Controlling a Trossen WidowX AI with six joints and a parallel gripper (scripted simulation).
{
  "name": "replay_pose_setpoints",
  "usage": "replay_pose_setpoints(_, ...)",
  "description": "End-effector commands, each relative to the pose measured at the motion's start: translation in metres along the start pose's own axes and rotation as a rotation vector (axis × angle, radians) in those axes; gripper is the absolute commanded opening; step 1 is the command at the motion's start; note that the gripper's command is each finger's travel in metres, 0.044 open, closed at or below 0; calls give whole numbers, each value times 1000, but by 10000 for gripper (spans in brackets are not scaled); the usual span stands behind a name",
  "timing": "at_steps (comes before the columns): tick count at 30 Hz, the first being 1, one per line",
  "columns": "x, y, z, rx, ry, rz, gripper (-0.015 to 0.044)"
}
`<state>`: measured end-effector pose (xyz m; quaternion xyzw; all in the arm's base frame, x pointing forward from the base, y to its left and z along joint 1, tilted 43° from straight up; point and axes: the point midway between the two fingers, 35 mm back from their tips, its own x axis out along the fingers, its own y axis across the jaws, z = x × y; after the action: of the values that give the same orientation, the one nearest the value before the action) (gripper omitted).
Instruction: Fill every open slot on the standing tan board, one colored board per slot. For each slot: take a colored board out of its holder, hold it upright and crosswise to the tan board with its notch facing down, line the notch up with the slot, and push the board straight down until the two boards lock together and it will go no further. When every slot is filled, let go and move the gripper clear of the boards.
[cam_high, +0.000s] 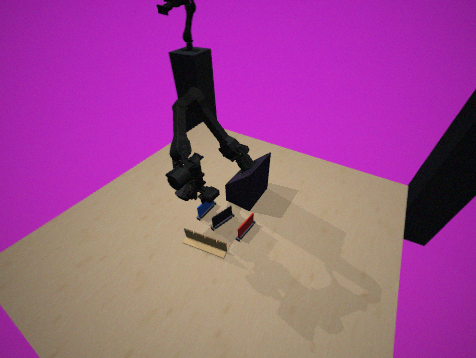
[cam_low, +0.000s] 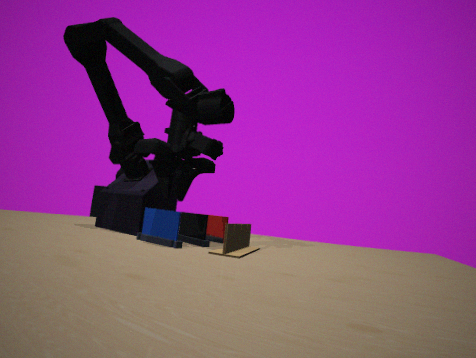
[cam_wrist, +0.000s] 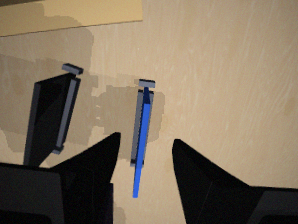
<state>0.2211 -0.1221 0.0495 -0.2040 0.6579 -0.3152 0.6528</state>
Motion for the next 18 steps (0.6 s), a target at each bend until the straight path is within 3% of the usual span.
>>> replay_pose_setpoints(1, 6, 1, -3, -12, 6, -4, 185)
replay_pose_setpoints(18, 33, 1, -3, -12, 6, -5, 185)
